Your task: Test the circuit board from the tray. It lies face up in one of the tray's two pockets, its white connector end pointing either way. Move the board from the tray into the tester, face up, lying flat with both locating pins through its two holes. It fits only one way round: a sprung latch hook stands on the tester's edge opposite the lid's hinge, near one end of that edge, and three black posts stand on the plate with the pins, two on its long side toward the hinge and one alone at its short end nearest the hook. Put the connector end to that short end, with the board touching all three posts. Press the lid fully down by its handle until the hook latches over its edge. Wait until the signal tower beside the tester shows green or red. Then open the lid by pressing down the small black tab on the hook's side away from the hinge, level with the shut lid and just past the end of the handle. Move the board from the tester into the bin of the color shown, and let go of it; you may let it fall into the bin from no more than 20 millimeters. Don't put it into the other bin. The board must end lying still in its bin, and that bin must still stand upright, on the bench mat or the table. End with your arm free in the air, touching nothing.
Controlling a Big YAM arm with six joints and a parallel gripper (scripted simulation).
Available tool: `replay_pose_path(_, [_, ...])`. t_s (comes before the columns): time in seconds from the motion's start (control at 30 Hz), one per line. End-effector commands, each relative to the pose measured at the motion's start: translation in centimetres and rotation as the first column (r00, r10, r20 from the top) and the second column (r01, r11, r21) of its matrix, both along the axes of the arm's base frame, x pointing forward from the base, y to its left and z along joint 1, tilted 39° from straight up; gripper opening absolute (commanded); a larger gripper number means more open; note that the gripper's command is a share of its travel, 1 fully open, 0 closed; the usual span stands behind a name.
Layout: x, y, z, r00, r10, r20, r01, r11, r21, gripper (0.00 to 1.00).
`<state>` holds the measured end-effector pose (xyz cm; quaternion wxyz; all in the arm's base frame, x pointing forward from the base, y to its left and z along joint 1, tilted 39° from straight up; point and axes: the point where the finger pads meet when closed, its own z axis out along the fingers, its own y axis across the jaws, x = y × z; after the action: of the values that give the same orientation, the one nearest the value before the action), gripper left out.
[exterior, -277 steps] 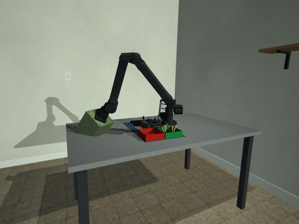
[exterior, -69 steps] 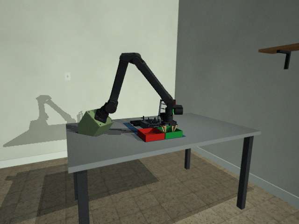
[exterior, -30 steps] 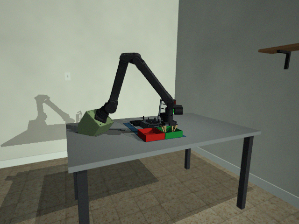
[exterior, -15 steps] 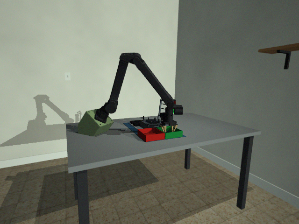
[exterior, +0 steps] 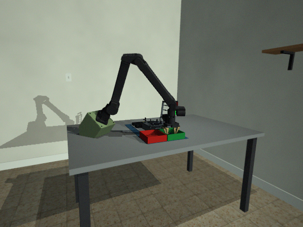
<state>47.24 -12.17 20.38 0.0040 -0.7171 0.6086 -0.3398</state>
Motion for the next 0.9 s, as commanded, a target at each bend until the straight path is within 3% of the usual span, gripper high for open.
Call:
replay_pose_path(0.0, [0.35,-0.62,-0.79,1.000,-0.002,-0.012,0.002,1.000,-0.001,0.72])
replay_pose_path(0.03, [0.35,-0.62,-0.79,1.000,-0.002,-0.012,0.002,1.000,-0.001,0.92])
replay_pose_path(0.87, [0.35,-0.62,-0.79,1.000,-0.002,-0.012,0.002,1.000,-0.001,0.92])
